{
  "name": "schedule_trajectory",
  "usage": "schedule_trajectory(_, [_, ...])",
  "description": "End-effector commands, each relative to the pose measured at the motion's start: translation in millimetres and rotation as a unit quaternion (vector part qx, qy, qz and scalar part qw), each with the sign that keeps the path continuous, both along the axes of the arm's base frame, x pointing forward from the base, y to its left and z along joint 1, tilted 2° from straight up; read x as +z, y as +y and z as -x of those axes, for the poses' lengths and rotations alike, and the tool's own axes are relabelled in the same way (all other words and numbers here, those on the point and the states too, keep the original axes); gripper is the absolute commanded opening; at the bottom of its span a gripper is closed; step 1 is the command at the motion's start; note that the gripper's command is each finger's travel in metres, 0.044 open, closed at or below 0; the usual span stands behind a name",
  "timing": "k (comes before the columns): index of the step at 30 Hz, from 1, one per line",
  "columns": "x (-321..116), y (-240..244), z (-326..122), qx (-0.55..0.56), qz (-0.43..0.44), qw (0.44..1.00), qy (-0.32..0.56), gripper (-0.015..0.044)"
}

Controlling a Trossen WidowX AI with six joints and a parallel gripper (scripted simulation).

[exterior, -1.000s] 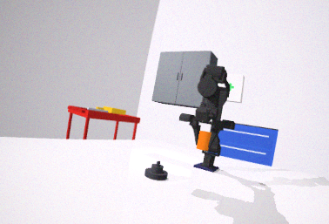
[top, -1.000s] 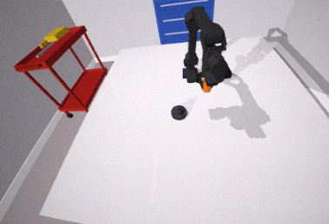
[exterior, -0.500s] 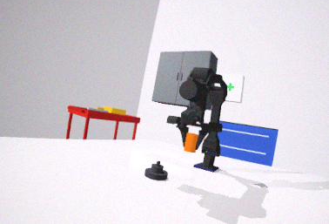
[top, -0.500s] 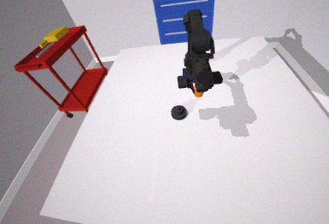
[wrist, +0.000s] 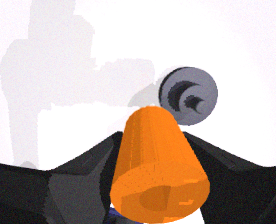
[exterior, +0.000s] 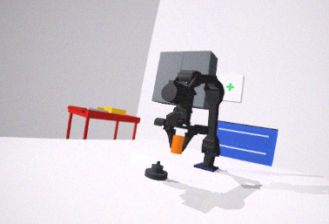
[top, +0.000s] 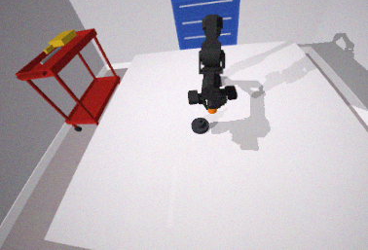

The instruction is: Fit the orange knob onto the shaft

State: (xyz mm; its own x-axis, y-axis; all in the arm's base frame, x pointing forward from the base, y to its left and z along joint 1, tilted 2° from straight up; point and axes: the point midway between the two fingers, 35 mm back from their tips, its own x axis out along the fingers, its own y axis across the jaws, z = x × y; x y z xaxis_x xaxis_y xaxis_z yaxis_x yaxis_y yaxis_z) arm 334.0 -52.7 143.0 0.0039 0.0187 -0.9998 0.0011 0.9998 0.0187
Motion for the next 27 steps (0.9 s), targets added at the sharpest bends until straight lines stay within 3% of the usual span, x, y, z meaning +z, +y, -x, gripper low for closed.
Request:
schedule_trajectory(1, [-4, -13, -2, 0.002, 0.002, 1.0, -0.002, 0.0])
schedule_trajectory(16, [-20, -58, -4, 0.004, 0.004, 1.0, -0.006, 0.0])
schedule_trajectory(27, [-37, -60, -4, 0.004, 0.004, 1.0, -0.006, 0.0])
